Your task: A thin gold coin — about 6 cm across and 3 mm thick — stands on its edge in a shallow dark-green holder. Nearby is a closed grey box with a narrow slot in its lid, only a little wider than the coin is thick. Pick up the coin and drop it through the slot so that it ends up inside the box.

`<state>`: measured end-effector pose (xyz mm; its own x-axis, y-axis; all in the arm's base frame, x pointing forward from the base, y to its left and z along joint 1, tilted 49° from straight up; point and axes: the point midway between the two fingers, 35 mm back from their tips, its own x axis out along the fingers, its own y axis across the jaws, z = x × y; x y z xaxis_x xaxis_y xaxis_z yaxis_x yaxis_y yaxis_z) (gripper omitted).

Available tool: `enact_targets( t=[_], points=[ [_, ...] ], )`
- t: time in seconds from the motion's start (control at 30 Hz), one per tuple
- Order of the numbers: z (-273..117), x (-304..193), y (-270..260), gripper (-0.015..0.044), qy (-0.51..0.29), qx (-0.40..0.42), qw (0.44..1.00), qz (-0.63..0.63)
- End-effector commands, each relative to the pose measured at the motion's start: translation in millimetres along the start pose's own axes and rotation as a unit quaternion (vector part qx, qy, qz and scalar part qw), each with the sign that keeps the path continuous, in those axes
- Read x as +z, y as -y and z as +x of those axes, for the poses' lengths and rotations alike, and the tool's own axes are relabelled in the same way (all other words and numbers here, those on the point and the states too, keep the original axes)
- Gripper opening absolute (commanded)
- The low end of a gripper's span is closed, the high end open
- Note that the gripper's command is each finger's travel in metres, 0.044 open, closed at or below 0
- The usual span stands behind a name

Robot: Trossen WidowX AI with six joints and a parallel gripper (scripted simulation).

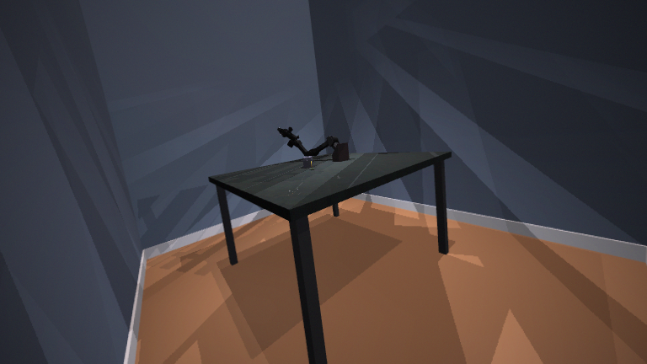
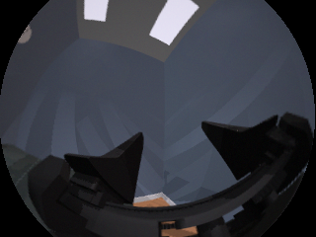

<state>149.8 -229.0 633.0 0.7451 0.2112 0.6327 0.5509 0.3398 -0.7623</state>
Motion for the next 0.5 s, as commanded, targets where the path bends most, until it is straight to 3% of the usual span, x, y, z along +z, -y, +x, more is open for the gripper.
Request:
enact_targets(
  t=[0.0,0.27,0.47],
  points=[
    [0.4,1.4,0.0,0.0374,0.002,-0.002,1.0,-0.001],
    [17.4,109.1,4.5,0.0164,0.076,0.004,0.996,-0.037],
    [24.6,186.2,-5.1,0.0161,0.123,0.027,0.991,-0.038]
  ],
)
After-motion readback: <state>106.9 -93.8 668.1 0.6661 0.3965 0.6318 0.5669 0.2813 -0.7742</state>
